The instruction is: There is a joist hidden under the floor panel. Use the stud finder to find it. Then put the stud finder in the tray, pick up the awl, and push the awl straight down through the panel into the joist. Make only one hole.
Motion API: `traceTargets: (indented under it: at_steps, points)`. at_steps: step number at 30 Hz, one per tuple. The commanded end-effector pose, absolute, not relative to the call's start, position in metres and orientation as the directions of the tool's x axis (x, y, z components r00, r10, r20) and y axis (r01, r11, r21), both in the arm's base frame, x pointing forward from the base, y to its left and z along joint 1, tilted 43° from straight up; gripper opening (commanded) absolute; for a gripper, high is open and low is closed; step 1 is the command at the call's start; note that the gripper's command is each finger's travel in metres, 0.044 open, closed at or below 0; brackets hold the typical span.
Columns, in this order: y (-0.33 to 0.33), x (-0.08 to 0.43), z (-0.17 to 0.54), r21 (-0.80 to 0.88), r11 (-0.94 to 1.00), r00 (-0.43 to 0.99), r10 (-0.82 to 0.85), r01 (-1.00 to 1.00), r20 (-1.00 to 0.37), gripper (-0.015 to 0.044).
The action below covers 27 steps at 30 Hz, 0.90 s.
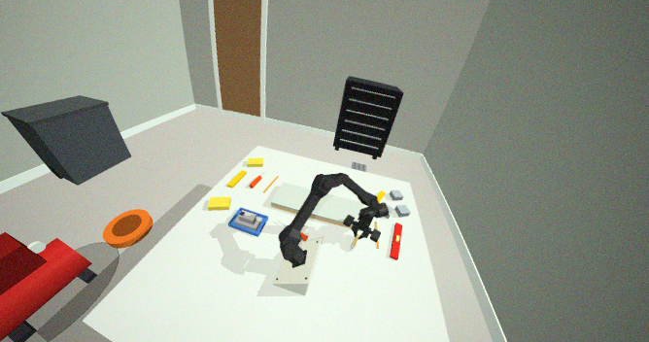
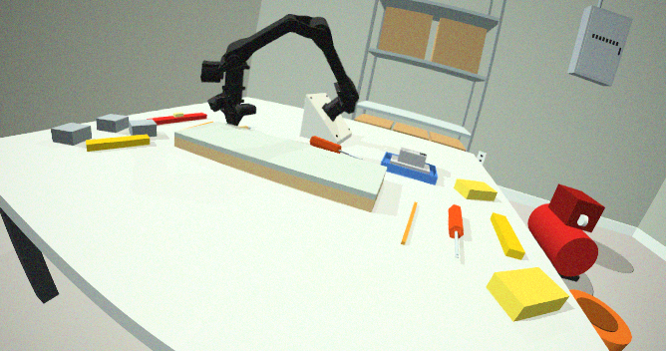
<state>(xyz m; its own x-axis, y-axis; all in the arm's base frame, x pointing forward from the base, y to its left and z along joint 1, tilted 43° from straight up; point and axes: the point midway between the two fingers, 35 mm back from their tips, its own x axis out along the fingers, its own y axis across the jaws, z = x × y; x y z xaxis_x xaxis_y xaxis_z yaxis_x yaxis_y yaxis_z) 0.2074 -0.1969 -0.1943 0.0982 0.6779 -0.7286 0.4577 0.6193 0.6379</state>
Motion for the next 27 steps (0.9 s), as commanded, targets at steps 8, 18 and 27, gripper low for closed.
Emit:
traceTargets:
  at_steps: [8, 18, 27]
  points:
    - [-0.219, 0.206, -0.174, 0.636, 0.618, 0.101, 0.676, 0.463, -0.73, 0.0]
    - [-0.267, 0.192, -0.118, 0.634, 0.619, 0.099, 0.675, 0.464, -0.731, 0.0]
    - [-0.278, 0.186, -0.103, 0.626, 0.622, 0.096, 0.669, 0.469, -0.737, 0.0]
